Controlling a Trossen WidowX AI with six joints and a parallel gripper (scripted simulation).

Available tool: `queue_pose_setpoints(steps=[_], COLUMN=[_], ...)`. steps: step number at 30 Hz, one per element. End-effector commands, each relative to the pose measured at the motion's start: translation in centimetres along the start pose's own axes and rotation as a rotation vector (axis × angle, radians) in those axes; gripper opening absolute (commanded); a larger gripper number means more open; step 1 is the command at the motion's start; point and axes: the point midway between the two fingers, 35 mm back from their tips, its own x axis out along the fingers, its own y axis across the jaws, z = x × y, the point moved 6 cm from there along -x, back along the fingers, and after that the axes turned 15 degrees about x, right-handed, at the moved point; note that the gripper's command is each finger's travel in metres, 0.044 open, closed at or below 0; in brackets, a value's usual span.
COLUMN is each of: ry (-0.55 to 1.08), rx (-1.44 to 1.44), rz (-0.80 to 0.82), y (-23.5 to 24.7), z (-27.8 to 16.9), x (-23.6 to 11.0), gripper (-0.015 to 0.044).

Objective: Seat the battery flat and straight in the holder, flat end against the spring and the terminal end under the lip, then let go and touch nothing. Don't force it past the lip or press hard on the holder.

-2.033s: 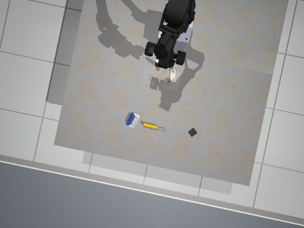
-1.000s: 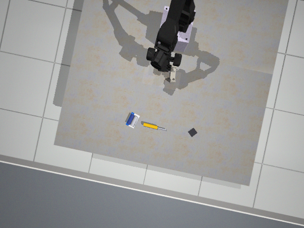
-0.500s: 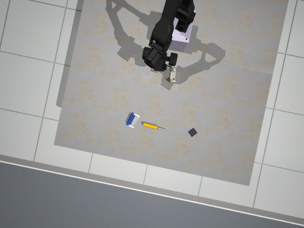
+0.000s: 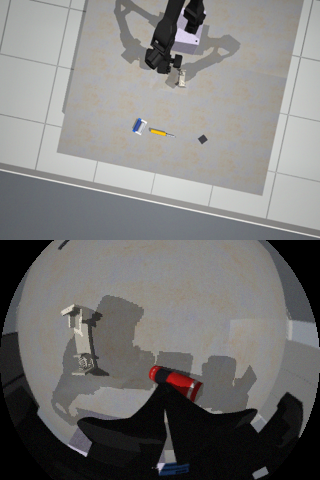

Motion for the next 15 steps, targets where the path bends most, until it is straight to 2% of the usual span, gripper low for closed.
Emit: queue_pose_setpoints(steps=[1, 7, 15], ry=[0.0, -0.001, -0.002], rx=[-0.003, 0.002, -0.001], rz=[0.001, -0.002, 0.001], y=[-0.6, -0.8, -1.2], z=[0.1, 0.2, 0.3], x=[0.0, -0.5, -7.5], gripper=[0.0, 0.0, 0.0])
